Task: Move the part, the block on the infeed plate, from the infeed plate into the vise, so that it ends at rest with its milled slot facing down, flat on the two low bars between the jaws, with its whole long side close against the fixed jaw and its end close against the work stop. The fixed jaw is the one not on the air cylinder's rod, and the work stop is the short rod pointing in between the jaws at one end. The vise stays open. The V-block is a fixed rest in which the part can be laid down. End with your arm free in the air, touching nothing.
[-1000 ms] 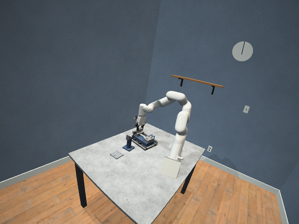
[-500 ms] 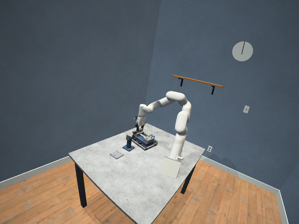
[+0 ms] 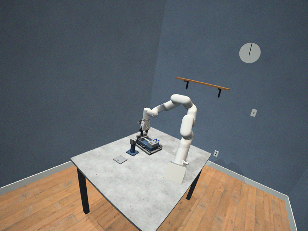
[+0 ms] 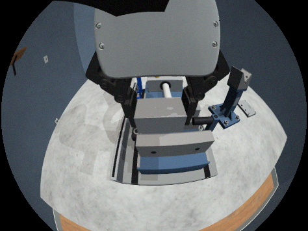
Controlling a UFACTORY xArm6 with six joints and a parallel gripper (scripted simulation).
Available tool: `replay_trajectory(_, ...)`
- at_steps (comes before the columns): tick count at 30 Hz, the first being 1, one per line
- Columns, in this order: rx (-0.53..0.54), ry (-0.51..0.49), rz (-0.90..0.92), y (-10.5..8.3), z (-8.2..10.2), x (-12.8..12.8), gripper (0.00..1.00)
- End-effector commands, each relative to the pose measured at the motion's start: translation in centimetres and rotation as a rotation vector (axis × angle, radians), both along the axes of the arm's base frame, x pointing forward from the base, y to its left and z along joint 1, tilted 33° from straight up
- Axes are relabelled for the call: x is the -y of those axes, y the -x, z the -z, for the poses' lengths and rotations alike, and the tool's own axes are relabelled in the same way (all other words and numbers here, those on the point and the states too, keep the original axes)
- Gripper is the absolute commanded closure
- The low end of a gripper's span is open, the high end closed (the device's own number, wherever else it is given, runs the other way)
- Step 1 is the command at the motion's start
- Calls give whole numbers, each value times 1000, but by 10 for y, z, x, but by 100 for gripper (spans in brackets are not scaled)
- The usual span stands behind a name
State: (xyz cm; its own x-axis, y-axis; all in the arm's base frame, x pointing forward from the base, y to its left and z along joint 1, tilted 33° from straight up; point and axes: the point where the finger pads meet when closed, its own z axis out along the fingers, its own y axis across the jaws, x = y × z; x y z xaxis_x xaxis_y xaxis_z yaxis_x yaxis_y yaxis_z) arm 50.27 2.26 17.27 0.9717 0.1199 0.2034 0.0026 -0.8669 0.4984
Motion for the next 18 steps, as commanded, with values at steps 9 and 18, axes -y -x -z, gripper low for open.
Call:
replay_trajectory(9, 4, -1, -1, -2, 2, 1, 100)
replay_trajectory(18, 4, -1, -1, -2, 3, 2, 100)
